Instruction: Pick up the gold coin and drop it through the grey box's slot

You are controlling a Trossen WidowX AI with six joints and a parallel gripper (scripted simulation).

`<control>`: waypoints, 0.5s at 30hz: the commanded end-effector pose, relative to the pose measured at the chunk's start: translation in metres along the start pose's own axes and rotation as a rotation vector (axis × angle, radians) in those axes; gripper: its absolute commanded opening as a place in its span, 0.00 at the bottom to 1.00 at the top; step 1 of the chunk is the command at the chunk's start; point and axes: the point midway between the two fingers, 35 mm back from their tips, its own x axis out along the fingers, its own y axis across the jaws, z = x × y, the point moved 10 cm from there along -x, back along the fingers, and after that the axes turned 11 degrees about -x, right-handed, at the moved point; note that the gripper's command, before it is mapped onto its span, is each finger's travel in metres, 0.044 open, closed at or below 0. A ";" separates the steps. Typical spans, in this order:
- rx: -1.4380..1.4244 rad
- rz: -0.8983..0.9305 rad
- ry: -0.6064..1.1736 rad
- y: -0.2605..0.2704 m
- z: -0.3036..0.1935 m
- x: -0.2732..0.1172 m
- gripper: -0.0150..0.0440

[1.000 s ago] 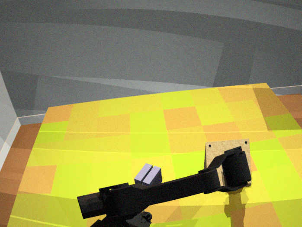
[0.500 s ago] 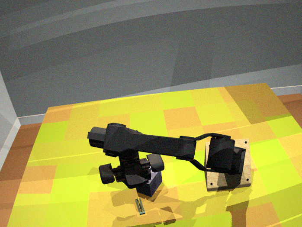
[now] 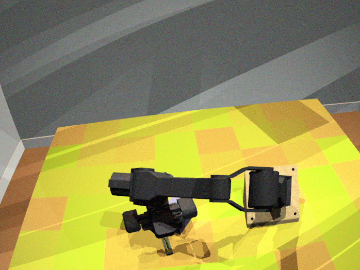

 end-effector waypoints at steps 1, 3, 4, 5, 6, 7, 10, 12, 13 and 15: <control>0.007 -0.001 -0.007 0.001 0.000 0.006 0.53; 0.007 -0.001 -0.007 0.001 0.000 0.009 0.53; 0.007 -0.001 -0.007 0.001 0.000 0.011 0.53; 0.007 -0.001 -0.007 0.001 0.000 0.012 0.53; 0.007 -0.001 -0.007 0.001 0.000 0.014 0.53; 0.007 -0.001 -0.007 0.001 0.000 0.016 0.53; 0.007 -0.001 -0.007 0.001 0.000 0.021 0.53; 0.007 -0.001 -0.007 0.001 0.000 0.024 0.53; 0.007 -0.001 -0.007 0.001 0.000 0.026 0.53; 0.007 -0.002 -0.007 0.001 0.000 0.029 0.53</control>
